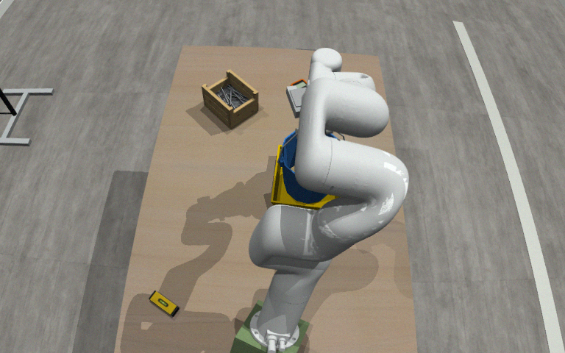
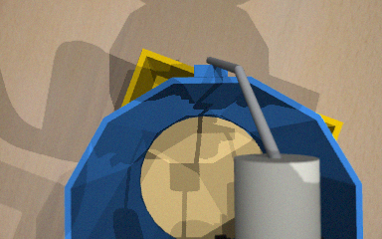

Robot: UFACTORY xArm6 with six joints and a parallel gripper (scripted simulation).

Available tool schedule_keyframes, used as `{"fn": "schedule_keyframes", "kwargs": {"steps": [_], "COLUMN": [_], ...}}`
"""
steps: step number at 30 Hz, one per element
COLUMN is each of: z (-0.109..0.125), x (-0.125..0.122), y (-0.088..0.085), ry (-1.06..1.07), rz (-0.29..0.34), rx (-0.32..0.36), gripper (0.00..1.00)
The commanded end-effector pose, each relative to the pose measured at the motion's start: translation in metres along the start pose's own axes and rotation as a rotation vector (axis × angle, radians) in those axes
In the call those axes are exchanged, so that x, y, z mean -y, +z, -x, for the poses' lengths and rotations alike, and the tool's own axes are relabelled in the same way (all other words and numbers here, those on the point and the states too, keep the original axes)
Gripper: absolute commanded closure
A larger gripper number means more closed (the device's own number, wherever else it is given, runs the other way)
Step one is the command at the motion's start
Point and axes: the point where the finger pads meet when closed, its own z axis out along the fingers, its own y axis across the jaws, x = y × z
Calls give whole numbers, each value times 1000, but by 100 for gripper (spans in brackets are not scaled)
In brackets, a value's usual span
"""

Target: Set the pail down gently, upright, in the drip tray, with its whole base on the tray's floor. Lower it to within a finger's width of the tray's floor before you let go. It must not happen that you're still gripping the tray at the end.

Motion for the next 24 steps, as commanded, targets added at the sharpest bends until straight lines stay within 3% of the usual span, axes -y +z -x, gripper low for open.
{"fn": "schedule_keyframes", "kwargs": {"steps": [1, 13, 14, 24], "z": [1, 1, 1, 1], "x": [-1, -1, -1, -1], "y": [-1, -1, -1, -1], "ry": [1, 1, 1, 1], "rz": [4, 4, 4, 4], "rx": [1, 1, 1, 1], "gripper": [100, 100, 0, 0]}}
